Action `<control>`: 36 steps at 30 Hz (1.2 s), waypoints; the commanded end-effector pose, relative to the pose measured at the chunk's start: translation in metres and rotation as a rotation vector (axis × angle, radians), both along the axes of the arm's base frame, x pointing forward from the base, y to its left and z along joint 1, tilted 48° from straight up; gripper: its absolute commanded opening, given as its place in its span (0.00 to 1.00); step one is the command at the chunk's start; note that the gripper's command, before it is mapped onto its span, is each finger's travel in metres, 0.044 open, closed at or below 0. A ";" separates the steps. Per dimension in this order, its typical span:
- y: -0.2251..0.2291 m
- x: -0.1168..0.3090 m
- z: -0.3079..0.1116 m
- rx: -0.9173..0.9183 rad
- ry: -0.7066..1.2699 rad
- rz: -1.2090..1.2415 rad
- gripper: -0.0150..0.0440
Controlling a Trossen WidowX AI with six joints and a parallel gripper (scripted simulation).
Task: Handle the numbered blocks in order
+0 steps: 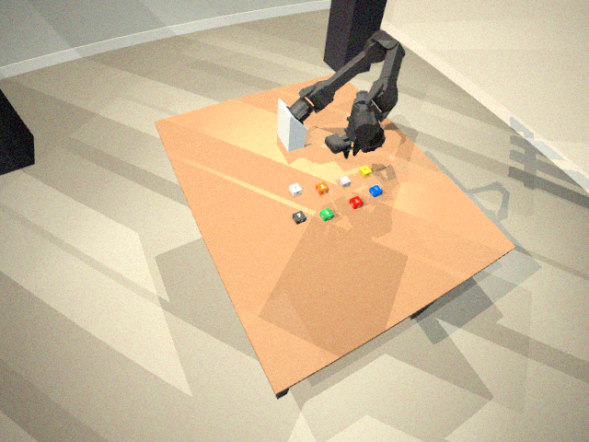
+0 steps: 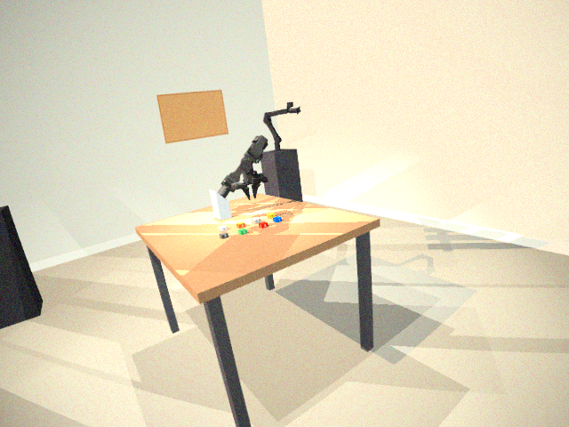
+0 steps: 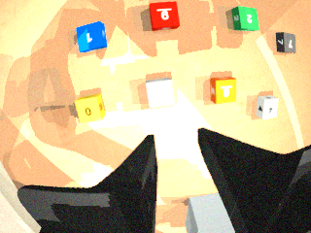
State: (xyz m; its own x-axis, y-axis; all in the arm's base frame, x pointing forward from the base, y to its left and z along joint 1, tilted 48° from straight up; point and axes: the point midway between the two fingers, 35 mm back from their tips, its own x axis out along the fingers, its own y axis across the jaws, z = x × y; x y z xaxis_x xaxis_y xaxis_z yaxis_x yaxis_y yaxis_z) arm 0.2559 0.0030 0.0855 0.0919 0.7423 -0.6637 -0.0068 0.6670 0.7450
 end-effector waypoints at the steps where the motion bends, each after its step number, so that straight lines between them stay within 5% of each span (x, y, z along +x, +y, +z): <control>1: 0.000 -0.001 0.003 -0.003 -0.001 0.013 0.46; 6: -0.008 0.000 -0.004 -0.008 -0.001 0.012 0.46; 16: -0.108 -0.024 -0.117 -0.014 -0.001 0.012 0.46; 22: -0.113 -0.028 -0.124 -0.011 -0.002 0.013 0.46; 32: -0.053 -0.021 -0.178 -0.008 -0.003 0.013 0.90; 36: -0.050 -0.021 -0.181 -0.008 -0.003 0.013 0.93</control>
